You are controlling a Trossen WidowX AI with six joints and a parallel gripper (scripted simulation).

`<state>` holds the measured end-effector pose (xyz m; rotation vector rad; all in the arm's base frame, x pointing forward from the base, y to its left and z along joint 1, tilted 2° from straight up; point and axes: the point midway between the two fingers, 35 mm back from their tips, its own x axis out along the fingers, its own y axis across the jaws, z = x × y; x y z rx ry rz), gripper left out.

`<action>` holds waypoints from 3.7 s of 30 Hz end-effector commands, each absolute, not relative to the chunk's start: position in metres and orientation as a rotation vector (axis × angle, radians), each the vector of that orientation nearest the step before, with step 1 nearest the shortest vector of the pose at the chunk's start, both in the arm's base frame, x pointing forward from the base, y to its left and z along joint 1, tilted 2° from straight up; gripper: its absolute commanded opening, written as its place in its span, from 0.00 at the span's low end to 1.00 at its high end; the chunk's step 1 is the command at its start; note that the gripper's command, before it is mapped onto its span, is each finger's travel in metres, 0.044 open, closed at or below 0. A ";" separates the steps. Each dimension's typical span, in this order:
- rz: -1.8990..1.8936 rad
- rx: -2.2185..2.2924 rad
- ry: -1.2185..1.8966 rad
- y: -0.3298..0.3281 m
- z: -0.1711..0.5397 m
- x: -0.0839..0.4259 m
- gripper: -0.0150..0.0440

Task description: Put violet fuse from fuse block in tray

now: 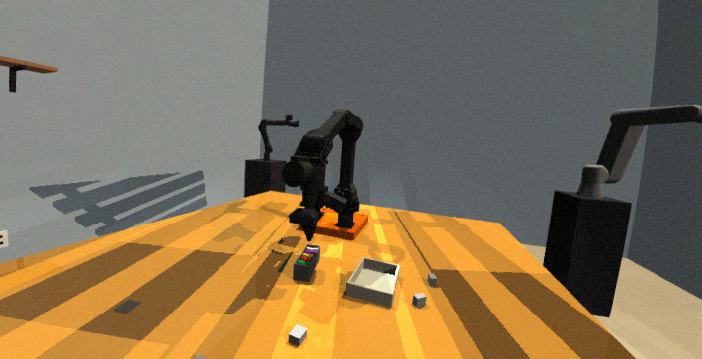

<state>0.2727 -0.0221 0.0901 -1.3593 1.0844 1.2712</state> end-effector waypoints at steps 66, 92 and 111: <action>1.281 -1.358 1.086 -0.021 0.054 0.274 0.26; 1.281 -1.358 1.086 -0.021 0.065 0.274 0.25; 1.282 -1.357 1.086 -0.021 0.074 0.273 0.25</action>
